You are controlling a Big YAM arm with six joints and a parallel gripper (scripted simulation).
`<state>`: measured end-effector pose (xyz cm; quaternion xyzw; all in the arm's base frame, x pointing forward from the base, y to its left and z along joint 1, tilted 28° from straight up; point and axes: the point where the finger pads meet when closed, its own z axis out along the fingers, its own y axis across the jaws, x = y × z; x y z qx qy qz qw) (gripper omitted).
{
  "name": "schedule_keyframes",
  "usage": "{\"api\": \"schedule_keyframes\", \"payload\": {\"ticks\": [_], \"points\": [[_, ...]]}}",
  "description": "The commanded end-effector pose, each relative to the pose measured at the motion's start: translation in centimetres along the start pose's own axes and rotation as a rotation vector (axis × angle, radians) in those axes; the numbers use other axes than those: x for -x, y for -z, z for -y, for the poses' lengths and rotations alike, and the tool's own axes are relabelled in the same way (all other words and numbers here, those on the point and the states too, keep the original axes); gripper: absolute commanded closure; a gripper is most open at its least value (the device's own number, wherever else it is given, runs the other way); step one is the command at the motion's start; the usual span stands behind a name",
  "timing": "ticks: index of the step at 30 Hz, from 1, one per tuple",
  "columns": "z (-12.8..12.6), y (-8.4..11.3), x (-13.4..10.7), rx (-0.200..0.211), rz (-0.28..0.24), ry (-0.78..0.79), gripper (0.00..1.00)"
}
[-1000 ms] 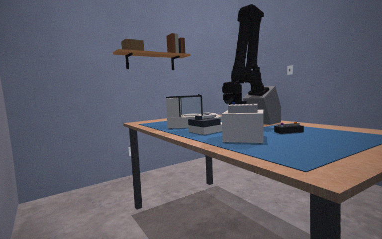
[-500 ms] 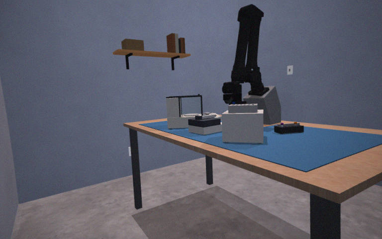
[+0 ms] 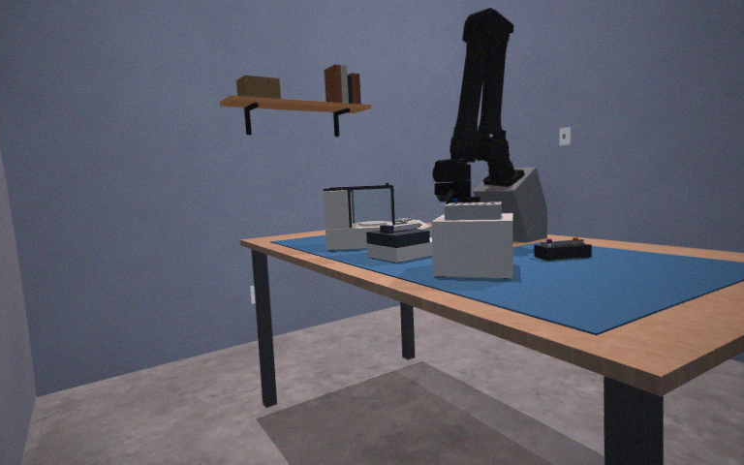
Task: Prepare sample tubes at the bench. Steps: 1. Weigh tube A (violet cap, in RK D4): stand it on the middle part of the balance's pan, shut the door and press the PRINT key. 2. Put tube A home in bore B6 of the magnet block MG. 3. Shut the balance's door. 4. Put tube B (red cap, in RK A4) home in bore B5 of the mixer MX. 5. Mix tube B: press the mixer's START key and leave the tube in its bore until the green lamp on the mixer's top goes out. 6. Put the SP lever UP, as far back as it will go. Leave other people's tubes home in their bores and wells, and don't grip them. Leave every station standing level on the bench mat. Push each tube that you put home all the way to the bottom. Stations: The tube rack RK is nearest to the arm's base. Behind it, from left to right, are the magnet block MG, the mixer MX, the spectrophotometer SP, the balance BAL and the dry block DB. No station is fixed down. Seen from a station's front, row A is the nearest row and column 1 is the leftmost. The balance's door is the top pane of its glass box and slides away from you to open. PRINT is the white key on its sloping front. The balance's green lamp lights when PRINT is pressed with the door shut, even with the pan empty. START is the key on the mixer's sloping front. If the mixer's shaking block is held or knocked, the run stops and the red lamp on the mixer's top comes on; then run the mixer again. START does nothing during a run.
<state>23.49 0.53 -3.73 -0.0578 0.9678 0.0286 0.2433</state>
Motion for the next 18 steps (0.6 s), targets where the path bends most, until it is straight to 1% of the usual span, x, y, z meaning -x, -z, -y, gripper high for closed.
{"api": "schedule_keyframes", "payload": {"ticks": [1, 7, 18], "points": [[-0.3, 0.4, 1.1, 0.001, 0.011, 0.005, 0.91], [-0.1, 1.1, 1.1, -0.001, 0.011, 0.003, 0.91], [0.2, 3.2, 1.7, -0.005, 0.023, 0.008, 0.91]]}}
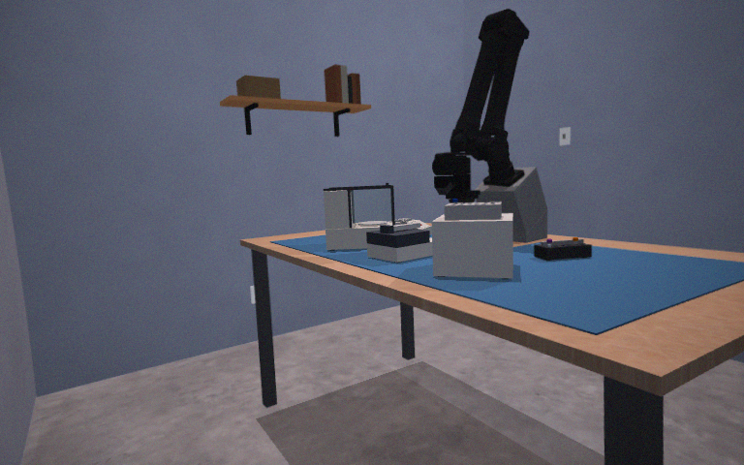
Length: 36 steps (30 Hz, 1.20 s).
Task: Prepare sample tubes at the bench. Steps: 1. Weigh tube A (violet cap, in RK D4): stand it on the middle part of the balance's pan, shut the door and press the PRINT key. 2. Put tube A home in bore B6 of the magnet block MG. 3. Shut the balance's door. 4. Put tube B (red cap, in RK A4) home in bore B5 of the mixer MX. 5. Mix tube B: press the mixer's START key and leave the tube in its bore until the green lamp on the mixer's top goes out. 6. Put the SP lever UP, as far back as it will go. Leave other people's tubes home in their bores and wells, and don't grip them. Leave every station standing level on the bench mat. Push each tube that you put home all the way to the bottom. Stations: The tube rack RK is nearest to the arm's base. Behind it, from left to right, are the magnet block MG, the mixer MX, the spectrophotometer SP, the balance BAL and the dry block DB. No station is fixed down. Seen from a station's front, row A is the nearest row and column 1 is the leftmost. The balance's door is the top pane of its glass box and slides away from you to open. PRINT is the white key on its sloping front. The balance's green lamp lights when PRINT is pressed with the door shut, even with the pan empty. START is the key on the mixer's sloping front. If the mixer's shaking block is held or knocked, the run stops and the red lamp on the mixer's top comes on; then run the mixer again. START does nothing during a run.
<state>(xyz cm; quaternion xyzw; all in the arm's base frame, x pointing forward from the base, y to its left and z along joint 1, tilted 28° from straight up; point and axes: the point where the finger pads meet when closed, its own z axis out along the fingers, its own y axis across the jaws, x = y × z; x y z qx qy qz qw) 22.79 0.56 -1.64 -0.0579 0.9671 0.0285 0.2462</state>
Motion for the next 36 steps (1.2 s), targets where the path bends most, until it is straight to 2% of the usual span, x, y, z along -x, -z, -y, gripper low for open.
{"api": "schedule_keyframes", "payload": {"ticks": [1, 14, 36], "points": [[0.4, 1.2, 1.4, -0.005, 0.017, 0.008, 0.91], [0.3, 1.4, 0.3, -0.001, -0.005, 0.007, 0.91], [0.1, 1.3, 0.4, -0.001, 0.003, 0.005, 0.91]]}}
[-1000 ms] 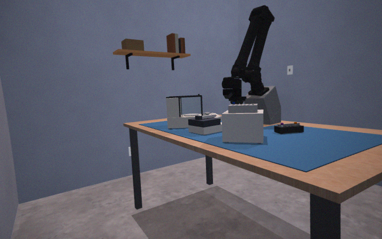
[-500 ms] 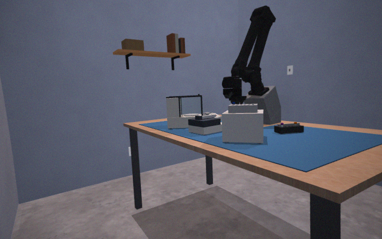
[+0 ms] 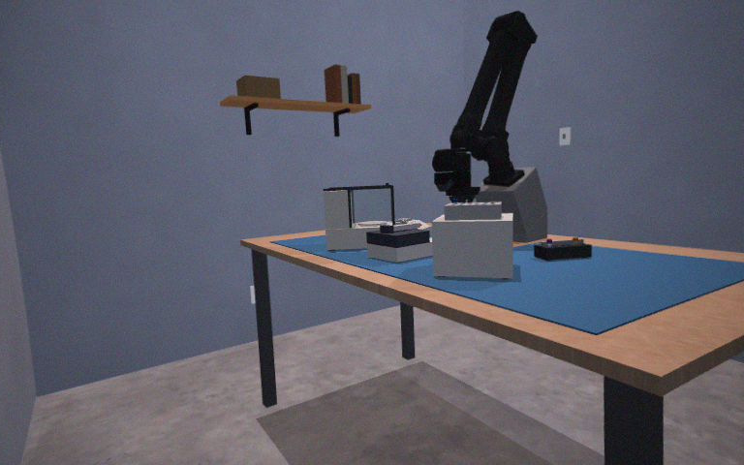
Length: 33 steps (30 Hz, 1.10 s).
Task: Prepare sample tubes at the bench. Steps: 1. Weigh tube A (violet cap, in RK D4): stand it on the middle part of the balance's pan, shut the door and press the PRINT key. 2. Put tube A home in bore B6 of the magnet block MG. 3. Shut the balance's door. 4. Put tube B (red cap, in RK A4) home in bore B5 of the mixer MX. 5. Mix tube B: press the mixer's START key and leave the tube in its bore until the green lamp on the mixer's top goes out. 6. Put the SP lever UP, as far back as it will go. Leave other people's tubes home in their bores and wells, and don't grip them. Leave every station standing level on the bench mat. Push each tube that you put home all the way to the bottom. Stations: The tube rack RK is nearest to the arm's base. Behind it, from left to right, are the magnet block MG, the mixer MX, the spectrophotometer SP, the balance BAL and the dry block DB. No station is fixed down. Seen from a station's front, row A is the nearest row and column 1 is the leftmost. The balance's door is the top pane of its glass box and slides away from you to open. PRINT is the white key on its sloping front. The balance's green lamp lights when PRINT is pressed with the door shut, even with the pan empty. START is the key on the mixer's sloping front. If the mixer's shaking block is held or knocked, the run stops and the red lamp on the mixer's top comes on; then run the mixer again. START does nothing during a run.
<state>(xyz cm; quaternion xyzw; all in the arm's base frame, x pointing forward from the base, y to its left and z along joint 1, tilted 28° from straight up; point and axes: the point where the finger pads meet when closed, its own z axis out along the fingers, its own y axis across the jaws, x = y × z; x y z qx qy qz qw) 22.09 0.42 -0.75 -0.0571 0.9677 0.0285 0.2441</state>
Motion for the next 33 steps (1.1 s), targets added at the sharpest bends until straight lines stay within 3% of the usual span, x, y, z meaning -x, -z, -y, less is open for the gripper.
{"api": "schedule_keyframes", "payload": {"ticks": [1, 20, 21, 25, 33], "points": [[0.1, 0.2, 0.6, 0.000, 0.007, 0.007, 0.91], [0.1, 0.2, 0.6, 0.000, 0.007, 0.007, 0.91], [0.2, 0.3, -0.4, -0.004, -0.001, 0.000, 0.91], [0.4, 1.6, 1.7, -0.008, 0.033, 0.005, 0.91], [0.4, 3.2, 1.9, -0.009, 0.039, 0.006, 0.91]]}}
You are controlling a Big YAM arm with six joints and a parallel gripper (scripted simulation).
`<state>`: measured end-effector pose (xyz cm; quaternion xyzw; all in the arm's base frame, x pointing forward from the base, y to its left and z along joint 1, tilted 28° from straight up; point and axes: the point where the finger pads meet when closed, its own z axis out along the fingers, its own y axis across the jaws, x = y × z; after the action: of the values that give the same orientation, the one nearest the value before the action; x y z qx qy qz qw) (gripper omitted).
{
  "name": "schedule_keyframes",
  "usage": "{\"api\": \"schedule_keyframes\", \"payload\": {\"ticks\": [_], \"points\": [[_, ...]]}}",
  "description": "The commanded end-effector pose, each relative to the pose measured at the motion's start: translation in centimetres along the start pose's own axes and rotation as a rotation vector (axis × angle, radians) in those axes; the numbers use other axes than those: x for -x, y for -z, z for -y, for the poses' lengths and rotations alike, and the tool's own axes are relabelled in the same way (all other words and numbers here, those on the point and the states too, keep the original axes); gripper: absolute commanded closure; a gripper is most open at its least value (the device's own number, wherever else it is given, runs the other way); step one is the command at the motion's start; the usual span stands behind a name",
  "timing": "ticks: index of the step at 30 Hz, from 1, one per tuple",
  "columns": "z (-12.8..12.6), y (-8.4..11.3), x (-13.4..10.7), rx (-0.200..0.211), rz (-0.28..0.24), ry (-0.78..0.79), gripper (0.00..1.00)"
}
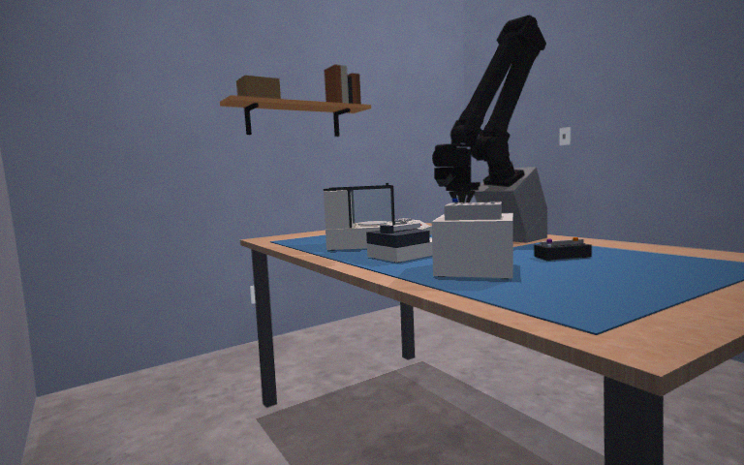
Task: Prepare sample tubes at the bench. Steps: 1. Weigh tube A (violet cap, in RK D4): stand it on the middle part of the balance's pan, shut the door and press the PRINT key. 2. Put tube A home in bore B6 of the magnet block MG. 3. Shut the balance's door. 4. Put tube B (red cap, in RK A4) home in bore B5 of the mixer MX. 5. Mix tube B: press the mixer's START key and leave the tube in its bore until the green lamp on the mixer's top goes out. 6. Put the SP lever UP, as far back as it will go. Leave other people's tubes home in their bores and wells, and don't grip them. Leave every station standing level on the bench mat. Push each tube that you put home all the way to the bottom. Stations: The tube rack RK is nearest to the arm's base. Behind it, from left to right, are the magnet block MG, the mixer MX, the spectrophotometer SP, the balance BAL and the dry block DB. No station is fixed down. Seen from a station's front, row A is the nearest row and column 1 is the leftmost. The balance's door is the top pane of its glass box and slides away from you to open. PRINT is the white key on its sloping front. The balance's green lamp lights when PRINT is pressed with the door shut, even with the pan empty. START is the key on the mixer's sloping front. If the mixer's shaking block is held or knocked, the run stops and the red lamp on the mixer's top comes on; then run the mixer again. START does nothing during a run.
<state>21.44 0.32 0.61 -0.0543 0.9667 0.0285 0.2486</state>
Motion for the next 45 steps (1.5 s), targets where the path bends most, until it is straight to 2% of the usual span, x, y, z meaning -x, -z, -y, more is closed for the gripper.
{"api": "schedule_keyframes", "payload": {"ticks": [1, 45], "points": [[0.4, 1.9, 1.9, -0.008, 0.030, 0.011, 0.91], [0.4, 9.1, 2.2, -0.013, 0.042, 0.015, 0.91]]}}
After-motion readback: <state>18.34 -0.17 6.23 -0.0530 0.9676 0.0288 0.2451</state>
